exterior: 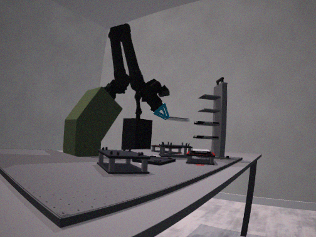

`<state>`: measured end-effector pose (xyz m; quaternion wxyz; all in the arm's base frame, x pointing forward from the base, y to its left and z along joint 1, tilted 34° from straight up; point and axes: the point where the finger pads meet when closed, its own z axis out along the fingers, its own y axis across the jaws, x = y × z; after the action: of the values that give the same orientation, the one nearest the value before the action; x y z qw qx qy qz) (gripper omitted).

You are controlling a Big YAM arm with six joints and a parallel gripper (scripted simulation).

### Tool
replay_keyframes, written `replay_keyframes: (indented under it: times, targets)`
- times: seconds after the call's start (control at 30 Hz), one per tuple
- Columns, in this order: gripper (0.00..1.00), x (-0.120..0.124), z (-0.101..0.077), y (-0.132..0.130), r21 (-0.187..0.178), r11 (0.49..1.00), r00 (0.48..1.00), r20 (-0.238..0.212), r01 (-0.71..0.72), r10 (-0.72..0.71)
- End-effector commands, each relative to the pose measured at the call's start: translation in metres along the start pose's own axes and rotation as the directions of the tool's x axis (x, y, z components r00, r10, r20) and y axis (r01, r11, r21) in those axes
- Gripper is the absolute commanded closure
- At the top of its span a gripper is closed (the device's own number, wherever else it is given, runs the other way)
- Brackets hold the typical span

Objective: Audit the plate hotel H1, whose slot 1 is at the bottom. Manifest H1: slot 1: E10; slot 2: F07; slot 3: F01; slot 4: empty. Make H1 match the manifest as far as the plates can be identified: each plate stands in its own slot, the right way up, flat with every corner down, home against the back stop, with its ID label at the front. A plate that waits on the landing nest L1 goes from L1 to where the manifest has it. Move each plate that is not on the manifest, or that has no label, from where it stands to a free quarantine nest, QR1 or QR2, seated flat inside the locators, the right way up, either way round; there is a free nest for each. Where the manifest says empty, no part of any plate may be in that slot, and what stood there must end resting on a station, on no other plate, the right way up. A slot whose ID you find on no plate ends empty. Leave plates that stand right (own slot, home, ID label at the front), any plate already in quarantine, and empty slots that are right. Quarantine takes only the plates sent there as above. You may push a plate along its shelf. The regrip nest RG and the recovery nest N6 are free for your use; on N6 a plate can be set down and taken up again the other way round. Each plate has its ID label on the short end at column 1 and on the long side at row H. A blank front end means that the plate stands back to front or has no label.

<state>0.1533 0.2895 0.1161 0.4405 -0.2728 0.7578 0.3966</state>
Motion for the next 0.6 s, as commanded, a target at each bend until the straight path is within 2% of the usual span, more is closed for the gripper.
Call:
replay_keyframes:
  times: [0.0,0.33,0.37,0.57]
  targets:
    - [0.14,-0.028,0.001,0.008,-0.013,1.000,0.999,0.052,0.014,-0.013]
    - [0.14,-0.037,-0.006,0.008,-0.012,1.000,0.998,0.056,0.014,-0.013]
    - [0.14,-0.036,-0.006,0.011,-0.021,1.000,0.998,0.054,0.017,-0.016]
    - [0.14,-0.044,-0.011,0.009,-0.013,1.000,0.998,0.060,0.014,-0.013]
